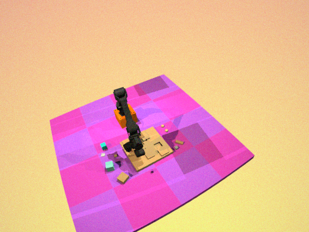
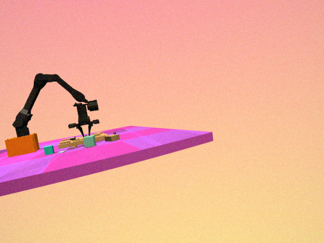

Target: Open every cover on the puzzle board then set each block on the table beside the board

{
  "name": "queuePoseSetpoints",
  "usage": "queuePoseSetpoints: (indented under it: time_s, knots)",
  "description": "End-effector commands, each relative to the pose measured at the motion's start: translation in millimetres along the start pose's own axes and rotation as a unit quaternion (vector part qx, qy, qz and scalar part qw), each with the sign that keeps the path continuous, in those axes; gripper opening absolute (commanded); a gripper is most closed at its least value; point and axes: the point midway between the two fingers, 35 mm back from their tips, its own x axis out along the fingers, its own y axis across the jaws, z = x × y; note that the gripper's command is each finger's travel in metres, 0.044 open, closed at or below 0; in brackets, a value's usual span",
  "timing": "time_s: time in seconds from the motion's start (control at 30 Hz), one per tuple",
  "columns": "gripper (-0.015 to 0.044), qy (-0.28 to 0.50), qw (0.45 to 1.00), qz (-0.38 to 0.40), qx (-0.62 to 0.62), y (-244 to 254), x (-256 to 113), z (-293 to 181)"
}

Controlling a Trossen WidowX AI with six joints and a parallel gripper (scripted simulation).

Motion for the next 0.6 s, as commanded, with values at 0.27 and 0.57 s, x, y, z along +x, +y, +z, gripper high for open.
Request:
queuePoseSetpoints:
  time_s: [0.27, 0.57]
  knots:
    - [0.0144, 0.000, 1.000, 0.001, 0.001, 0.3, 6.7, 0.0]
    - [0.0137, 0.000, 1.000, 0.000, 0.000, -0.2, 12.1, 0.0]
